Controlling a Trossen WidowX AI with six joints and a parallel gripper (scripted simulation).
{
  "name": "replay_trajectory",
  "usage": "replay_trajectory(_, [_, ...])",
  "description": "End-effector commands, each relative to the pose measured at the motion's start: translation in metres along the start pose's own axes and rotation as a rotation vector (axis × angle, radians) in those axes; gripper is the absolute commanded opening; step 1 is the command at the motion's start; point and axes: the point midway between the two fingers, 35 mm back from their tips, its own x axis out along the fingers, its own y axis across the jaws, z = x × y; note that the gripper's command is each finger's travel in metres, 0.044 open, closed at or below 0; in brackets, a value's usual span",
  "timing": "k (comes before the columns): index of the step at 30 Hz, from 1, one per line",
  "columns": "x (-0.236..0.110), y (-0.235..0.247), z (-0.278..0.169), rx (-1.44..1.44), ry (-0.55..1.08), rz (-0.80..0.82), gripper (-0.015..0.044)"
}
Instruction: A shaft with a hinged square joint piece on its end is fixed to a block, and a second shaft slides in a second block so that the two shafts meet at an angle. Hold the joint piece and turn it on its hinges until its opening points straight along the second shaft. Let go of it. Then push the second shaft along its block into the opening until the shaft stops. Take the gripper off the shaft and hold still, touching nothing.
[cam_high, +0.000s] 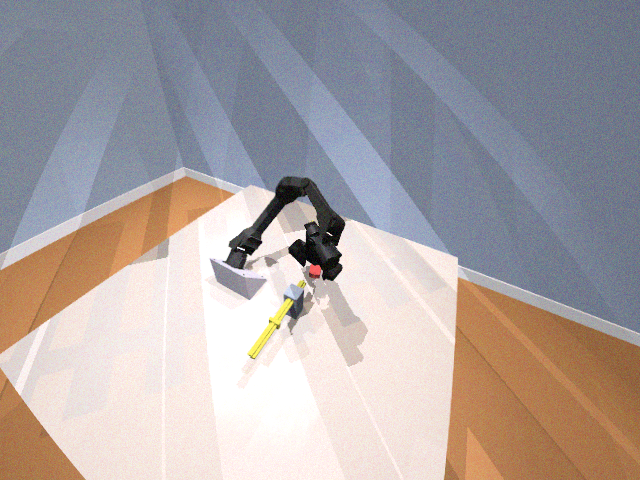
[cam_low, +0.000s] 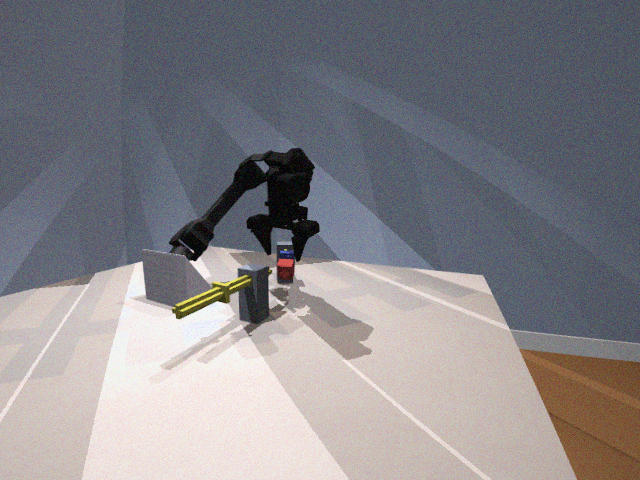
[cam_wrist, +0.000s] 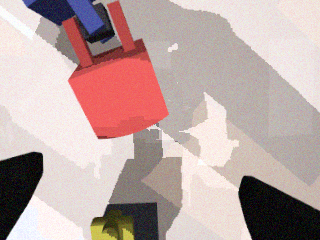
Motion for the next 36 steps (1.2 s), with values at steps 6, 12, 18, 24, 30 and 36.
replay_trajectory(6, [0.009,0.0,-0.001,-0.249,-0.011,0.023,0.044])
replay_trajectory(12, [0.013,0.0,-0.001,-0.427,-0.019,0.034,0.044])
replay_trajectory(18, [0.015,0.0,-0.002,-0.471,-0.021,0.036,0.044])
replay_trajectory(24, [0.04,-0.002,-0.005,-0.472,-0.021,0.035,0.044])
replay_trajectory(30, [0.052,-0.001,-0.004,-0.472,-0.022,0.035,0.044])
replay_trajectory(36, [0.056,0.01,0.017,-0.472,-0.023,0.036,0.044])
